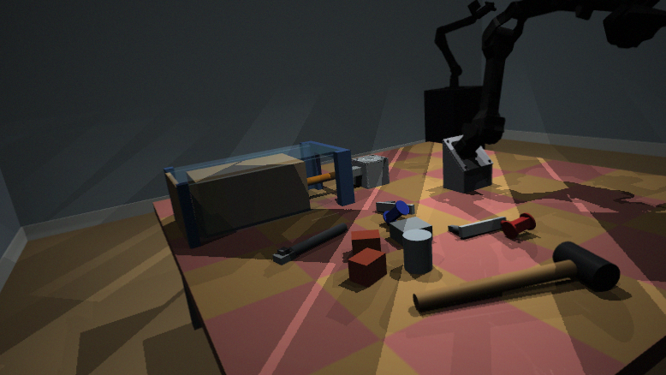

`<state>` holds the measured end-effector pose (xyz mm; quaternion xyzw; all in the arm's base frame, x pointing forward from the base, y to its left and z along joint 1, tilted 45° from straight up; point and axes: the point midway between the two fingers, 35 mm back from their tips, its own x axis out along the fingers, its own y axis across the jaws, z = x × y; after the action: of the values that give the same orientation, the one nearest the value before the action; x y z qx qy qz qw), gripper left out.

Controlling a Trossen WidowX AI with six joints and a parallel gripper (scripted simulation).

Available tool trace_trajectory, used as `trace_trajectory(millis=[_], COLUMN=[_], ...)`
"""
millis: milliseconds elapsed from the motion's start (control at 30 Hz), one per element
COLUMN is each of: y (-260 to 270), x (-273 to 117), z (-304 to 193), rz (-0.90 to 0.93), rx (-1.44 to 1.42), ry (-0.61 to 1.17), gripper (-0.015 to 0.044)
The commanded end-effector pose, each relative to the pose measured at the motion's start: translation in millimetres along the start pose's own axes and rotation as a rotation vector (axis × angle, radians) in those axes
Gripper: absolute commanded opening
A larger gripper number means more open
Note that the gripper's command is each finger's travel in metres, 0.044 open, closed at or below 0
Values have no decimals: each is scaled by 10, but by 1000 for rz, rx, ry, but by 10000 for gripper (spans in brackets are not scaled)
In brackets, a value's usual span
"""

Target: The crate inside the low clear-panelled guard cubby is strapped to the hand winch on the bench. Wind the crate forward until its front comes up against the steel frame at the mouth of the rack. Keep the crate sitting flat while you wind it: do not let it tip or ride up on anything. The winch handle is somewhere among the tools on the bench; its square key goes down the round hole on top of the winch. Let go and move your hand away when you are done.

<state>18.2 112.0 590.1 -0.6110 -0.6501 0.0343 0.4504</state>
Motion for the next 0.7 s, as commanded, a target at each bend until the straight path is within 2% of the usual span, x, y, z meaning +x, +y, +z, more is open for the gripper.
trace_trajectory(millis=[0,167,333,500,667], y=[390,1178,1984,2800,3468], x=[201,411,403,171,-233], z=[209,573,870,1132,1347], rz=[121,337,551,774,975], rx=[-8,-8,40,151,319], ry=[-69,-214,-347,-474,-571], gripper=[440,440,440,440,440])
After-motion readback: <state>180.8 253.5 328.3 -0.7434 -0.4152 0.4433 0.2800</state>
